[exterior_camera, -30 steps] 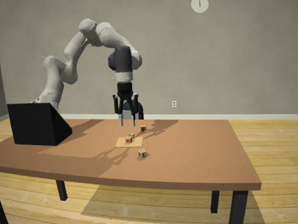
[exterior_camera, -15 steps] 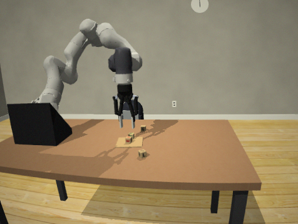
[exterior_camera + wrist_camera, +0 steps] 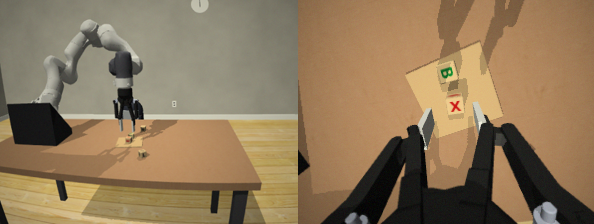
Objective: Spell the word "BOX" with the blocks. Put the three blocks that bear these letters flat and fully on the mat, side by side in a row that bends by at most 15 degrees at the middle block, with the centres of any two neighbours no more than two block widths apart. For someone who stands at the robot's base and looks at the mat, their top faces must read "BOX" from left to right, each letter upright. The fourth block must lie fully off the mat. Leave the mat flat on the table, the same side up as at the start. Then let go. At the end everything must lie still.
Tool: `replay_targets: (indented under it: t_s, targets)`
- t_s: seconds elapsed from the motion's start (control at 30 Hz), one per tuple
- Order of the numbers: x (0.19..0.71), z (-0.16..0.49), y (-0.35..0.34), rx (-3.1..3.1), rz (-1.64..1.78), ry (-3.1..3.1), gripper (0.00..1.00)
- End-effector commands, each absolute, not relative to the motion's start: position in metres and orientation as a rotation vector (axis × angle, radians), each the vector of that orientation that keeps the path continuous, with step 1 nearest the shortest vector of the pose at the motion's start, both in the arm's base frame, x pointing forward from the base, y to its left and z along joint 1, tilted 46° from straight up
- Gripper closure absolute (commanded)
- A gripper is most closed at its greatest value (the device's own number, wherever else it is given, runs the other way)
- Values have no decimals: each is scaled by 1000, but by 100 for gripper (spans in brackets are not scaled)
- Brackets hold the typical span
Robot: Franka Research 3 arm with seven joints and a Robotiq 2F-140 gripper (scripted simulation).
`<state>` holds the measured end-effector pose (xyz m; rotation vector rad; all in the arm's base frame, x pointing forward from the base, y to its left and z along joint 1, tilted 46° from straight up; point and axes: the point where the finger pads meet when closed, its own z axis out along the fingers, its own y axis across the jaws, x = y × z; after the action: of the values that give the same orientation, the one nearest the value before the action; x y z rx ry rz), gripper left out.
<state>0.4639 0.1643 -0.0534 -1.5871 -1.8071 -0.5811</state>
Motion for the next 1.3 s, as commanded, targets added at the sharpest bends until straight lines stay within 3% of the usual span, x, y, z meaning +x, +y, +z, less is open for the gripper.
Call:
replay_targets:
  t_s: [0.0, 1.27]
  targets:
    - [466, -58, 168, -1590, -588, -1815, 60]
    - [463, -70, 180, -1590, -588, -1815, 60]
